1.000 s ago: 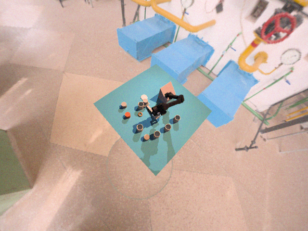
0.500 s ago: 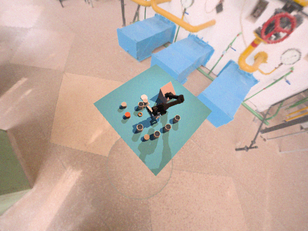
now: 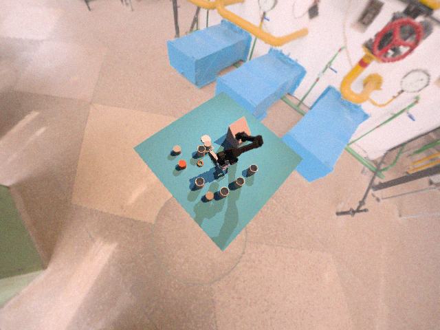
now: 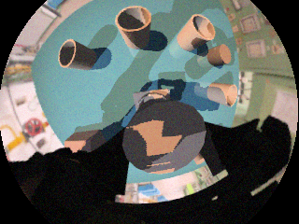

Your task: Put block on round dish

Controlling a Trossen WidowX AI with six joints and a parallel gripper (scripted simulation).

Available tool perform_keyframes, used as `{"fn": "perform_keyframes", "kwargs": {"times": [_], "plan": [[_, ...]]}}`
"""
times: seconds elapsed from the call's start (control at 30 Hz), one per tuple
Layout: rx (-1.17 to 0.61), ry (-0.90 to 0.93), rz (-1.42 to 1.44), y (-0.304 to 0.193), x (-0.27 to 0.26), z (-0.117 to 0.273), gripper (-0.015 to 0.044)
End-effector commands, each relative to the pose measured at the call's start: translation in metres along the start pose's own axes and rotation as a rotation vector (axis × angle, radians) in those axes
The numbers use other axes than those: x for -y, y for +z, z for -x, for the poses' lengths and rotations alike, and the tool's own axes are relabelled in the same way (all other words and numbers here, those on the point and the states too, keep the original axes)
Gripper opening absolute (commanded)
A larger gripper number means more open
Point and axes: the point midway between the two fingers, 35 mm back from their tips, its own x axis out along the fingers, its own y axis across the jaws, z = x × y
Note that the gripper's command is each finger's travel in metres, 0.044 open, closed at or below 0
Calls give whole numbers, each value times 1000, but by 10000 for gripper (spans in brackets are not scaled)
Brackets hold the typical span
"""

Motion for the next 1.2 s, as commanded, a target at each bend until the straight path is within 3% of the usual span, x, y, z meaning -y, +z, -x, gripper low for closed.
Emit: {"fn": "perform_keyframes", "kwargs": {"times": [0.0, 0.87, 1.17], "plan": [[0, -2, -1, 0, 0, 0, 0], [-1, -2, -1, 0, 0, 0, 0], [-24, -3, 2, 29, -18, -24, 0]]}}
